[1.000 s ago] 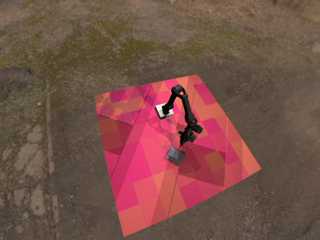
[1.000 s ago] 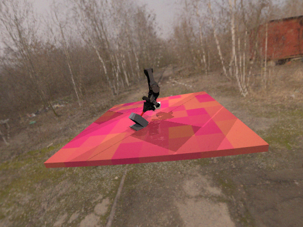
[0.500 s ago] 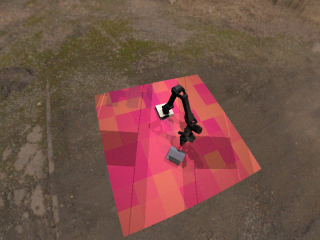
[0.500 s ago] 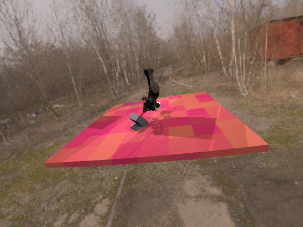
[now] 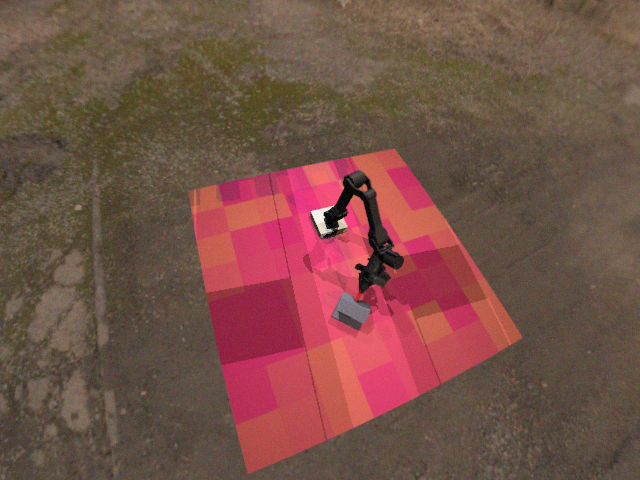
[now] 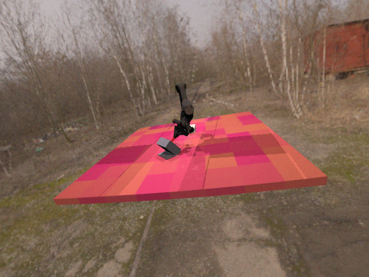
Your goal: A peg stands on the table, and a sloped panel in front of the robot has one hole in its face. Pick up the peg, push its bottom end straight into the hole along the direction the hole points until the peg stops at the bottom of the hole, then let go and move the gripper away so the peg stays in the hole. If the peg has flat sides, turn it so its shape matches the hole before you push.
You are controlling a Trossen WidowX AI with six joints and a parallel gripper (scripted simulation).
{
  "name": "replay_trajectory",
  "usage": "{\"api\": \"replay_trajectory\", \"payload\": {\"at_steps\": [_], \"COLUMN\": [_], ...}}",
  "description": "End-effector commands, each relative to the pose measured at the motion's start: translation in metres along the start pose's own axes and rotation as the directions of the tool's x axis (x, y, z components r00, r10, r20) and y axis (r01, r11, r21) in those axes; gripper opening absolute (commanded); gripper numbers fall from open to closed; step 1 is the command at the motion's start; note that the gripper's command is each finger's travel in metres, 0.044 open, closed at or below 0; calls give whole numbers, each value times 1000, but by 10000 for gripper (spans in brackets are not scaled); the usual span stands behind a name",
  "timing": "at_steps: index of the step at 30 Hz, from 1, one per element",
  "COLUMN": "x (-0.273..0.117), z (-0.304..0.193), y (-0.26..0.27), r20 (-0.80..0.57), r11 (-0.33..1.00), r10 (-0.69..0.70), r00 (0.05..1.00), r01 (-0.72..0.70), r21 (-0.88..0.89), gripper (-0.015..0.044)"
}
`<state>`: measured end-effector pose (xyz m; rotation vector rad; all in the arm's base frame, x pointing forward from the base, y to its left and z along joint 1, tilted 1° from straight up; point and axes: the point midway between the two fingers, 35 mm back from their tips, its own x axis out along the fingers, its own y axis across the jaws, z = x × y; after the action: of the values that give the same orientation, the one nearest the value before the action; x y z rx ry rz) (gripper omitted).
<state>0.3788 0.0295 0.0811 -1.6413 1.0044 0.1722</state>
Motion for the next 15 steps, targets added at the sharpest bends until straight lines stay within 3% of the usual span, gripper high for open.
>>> {"api": "replay_trajectory", "payload": {"at_steps": [1, 15], "x": [2, 11], "z": [1, 2], "y": [1, 0], "r20": [5, 5], "r11": [1000, 1000], "r10": [3, 2], "r00": [1000, 1000], "r01": [-3, -2], "r21": [-5, -5], "gripper": [0, 0]}}
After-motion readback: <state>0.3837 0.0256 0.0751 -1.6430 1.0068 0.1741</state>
